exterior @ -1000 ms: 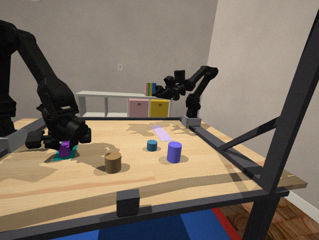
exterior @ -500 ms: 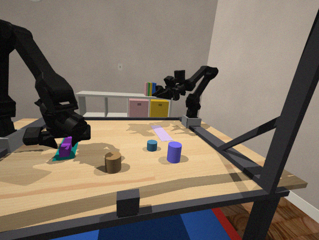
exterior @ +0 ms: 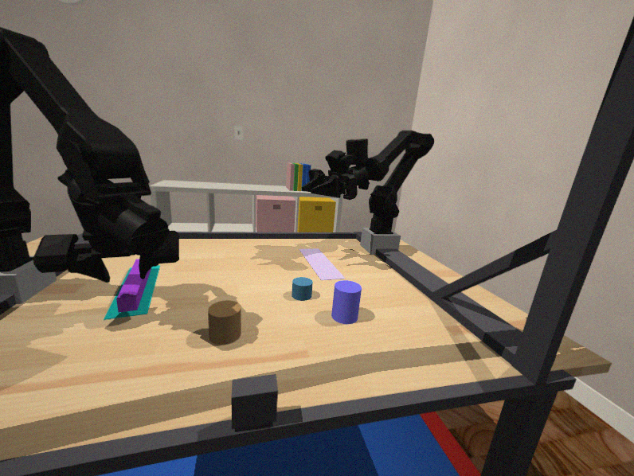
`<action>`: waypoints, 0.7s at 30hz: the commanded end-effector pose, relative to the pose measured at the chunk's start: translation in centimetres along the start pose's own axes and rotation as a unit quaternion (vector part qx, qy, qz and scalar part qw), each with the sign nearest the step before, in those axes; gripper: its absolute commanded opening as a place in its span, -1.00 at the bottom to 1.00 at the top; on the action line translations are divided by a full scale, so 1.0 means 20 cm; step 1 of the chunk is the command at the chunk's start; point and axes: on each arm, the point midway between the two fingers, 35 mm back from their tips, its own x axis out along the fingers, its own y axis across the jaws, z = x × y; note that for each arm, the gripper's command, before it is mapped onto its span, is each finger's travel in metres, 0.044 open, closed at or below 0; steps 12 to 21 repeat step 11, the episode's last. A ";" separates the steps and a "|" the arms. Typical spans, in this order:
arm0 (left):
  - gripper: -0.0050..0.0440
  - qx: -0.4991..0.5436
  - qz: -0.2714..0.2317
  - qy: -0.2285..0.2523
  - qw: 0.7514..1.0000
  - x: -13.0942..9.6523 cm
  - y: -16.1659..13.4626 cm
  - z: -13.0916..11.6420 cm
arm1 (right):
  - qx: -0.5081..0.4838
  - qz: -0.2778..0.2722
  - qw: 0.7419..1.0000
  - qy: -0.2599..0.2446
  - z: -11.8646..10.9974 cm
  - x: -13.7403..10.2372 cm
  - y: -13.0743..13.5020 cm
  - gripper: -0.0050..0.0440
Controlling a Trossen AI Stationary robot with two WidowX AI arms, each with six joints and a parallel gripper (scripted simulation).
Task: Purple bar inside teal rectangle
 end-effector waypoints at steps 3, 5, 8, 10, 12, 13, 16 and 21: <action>0.22 -0.004 -0.006 0.007 1.000 -0.03 -0.01 0.00 | 0.000 0.000 1.000 -0.015 0.05 0.00 0.00 0.02; 0.22 -0.004 -0.006 0.007 1.000 -0.03 -0.01 0.00 | 0.000 0.000 1.000 -0.015 0.05 0.00 0.00 0.02; 0.22 -0.004 -0.006 0.007 1.000 -0.03 -0.01 0.00 | 0.000 0.000 1.000 -0.015 0.05 0.00 0.00 0.02; 0.22 -0.004 -0.006 0.007 1.000 -0.03 -0.01 0.00 | 0.000 0.000 1.000 -0.015 0.05 0.00 0.00 0.02; 0.22 -0.004 -0.006 0.007 1.000 -0.03 -0.01 0.00 | 0.000 0.000 1.000 -0.015 0.05 0.00 0.00 0.02; 0.22 -0.004 -0.006 0.007 1.000 -0.03 -0.01 0.00 | 0.000 0.000 1.000 -0.015 0.05 0.00 0.00 0.02; 0.22 -0.004 -0.006 0.007 1.000 -0.03 -0.01 0.00 | 0.000 0.000 1.000 -0.015 0.05 0.00 0.00 0.02; 0.22 -0.004 -0.006 0.007 1.000 -0.03 -0.01 0.00 | 0.000 0.000 1.000 -0.015 0.05 0.00 0.00 0.02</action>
